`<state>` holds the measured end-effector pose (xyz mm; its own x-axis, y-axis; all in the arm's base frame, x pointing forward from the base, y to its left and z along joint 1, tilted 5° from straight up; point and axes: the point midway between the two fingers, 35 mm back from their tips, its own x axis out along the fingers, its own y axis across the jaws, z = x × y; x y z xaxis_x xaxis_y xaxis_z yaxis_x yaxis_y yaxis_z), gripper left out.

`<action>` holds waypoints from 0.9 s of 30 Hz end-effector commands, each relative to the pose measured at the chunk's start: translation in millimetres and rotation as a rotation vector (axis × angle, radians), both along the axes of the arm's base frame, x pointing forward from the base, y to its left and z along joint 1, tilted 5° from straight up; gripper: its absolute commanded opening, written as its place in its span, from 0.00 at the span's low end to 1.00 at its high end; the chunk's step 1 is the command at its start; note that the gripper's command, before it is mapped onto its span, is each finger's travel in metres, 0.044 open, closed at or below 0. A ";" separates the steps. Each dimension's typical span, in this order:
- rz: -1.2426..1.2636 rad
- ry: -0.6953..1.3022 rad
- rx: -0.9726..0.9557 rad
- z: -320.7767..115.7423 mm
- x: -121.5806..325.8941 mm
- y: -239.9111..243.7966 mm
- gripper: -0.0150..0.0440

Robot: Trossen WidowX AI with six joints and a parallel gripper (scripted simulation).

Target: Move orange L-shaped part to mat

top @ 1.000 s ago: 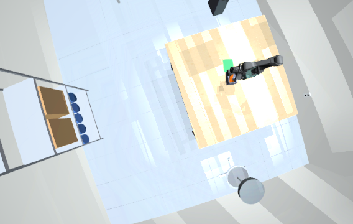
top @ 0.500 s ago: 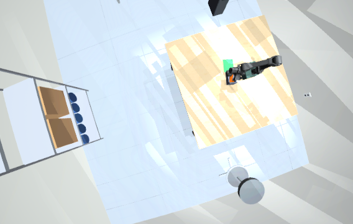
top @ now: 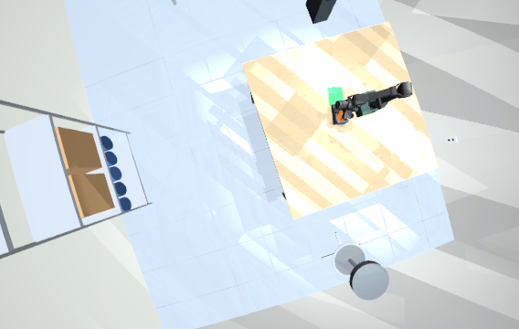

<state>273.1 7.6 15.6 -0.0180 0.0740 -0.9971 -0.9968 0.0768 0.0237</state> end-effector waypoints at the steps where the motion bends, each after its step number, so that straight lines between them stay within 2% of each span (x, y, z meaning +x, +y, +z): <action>1: -0.004 0.002 -0.005 -4.9 -0.9 -0.3 0.73; 6: 0.000 0.001 0.000 -1.2 -0.3 0.1 0.51; 16: 0.000 0.001 0.000 -1.2 -0.3 0.1 0.39; 19: 0.000 0.001 0.000 -1.2 -0.3 0.1 0.26; 27: 0.000 0.001 -0.001 1.2 -0.2 -0.2 0.25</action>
